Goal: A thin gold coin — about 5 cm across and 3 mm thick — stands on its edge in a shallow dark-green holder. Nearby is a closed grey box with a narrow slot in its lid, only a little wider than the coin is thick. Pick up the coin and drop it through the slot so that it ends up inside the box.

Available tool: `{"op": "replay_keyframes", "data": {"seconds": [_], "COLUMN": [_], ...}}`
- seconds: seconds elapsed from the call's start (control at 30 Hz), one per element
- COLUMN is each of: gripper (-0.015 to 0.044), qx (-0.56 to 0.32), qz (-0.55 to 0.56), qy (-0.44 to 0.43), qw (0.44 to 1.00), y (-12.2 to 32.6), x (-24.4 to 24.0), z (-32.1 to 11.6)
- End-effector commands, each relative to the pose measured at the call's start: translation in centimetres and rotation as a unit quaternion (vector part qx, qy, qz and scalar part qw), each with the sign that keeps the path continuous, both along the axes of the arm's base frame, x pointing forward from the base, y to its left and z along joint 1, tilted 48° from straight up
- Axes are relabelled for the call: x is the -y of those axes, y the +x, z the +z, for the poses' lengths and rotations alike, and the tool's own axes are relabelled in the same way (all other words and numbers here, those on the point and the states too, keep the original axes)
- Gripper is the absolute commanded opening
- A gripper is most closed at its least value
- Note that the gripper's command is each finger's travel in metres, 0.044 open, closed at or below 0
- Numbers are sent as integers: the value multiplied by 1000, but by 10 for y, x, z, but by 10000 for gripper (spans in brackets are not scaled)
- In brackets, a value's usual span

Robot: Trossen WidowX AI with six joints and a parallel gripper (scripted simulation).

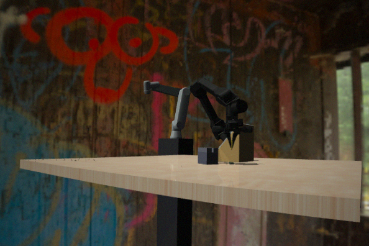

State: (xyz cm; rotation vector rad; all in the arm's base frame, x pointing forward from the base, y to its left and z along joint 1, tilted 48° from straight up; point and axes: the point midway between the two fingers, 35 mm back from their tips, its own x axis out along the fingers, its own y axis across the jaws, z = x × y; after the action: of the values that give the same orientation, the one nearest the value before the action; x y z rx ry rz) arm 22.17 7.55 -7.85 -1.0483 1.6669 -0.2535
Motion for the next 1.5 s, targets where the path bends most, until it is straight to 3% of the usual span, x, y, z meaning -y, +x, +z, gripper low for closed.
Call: {"op": "replay_keyframes", "data": {"seconds": [0.0,0.37,0.9,1.47], "gripper": [0,0,0,0], "qx": [3,-5,-188,-187], "qz": [-3,4,172,173], "qy": [3,2,5,10], "qw": [1000,1000,967,967], "y": [1,-1,7,29], "x": [-7,-21,-19,-8], "z": [6,20,23,37]}}
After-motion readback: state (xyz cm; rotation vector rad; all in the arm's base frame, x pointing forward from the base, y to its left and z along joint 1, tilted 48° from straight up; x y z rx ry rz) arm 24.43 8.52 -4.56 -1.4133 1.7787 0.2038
